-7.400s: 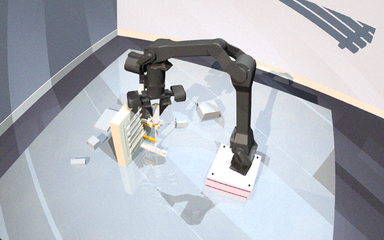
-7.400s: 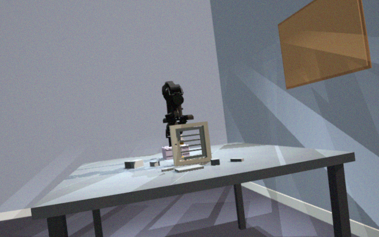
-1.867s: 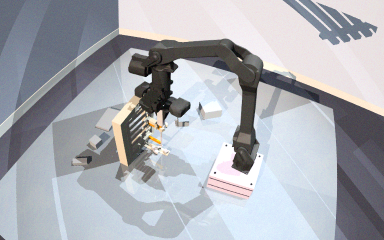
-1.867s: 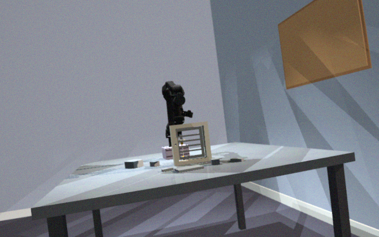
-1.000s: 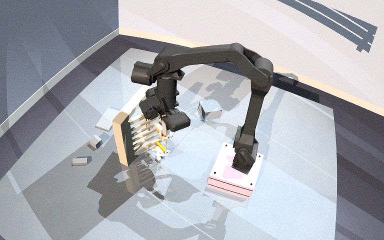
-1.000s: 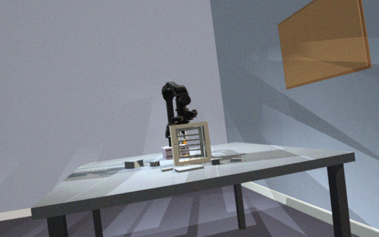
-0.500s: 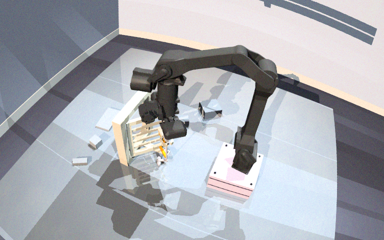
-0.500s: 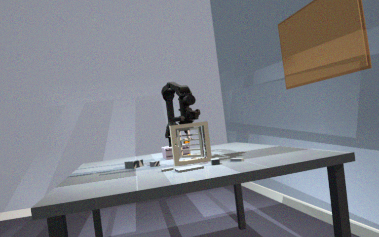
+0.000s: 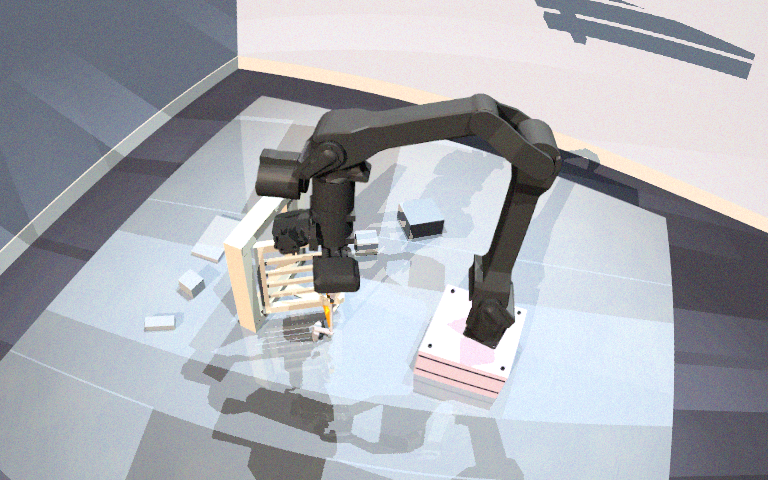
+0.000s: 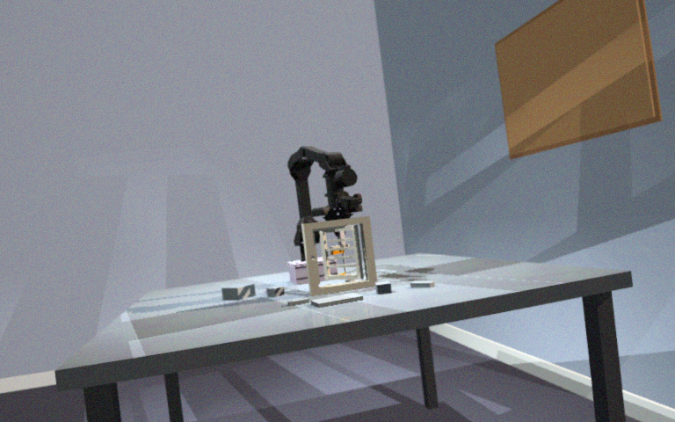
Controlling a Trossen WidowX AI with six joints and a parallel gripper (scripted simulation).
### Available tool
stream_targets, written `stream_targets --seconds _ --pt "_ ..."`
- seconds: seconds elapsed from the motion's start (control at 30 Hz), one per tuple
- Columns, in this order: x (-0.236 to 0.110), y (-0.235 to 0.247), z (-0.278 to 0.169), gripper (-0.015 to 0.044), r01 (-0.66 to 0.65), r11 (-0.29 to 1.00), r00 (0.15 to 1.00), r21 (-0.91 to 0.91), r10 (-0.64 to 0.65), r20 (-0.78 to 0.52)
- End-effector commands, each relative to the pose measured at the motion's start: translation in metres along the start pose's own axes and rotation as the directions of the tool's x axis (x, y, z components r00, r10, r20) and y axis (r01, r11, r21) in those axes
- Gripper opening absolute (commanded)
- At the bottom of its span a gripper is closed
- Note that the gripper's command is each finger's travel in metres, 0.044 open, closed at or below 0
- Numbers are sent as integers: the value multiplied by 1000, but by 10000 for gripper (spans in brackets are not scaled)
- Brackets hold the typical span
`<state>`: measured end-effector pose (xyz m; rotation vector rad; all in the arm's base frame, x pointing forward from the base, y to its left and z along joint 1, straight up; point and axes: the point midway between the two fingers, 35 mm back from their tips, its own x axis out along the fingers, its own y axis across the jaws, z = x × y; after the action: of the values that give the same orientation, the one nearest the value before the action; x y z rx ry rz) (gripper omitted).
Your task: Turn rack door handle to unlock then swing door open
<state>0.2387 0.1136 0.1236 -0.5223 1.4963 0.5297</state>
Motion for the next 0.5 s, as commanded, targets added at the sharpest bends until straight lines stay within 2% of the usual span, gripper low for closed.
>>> stream_targets --seconds 0.0,0.47 --pt "0 5 2 11 3 997 1000 73 -3 4" --pt "0 28 12 11 0 963 1000 268 -1 5"
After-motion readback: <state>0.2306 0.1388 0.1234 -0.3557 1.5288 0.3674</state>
